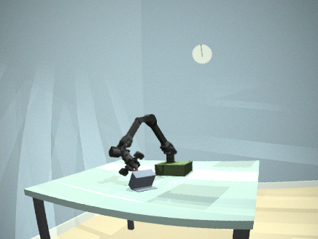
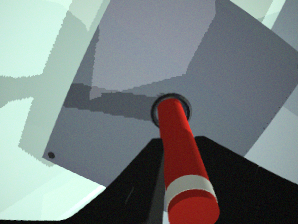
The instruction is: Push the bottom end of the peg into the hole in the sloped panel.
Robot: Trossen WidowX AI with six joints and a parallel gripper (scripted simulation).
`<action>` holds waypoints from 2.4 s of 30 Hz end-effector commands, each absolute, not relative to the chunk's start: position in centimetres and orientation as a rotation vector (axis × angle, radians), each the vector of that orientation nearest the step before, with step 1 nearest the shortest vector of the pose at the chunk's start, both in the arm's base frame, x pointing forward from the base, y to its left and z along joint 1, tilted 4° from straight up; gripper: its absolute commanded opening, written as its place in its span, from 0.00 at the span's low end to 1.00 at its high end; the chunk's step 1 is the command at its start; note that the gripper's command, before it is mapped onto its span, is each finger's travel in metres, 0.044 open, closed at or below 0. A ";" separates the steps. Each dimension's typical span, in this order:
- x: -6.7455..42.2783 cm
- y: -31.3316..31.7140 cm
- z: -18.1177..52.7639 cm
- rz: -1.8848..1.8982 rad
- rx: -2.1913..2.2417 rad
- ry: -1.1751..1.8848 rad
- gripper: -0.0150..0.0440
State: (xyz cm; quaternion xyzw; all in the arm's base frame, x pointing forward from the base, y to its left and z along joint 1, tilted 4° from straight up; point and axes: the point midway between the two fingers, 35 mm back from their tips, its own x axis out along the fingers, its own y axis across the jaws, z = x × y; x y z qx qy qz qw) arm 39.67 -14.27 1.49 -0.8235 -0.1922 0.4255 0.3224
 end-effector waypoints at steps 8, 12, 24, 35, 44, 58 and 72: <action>40.1 -13.8 1.0 1.122 -2.157 -0.502 0.25; 40.2 -13.6 0.8 1.122 -2.157 -0.502 0.25; 40.6 -13.2 0.5 1.122 -2.157 -0.502 0.25; 40.7 -13.2 0.5 1.117 -2.161 -0.507 0.25; 40.7 -13.2 0.5 1.117 -2.161 -0.507 0.43; 40.4 -13.6 0.8 1.119 -2.160 -0.505 1.00; 38.9 -15.3 2.1 1.127 -2.158 -0.501 1.00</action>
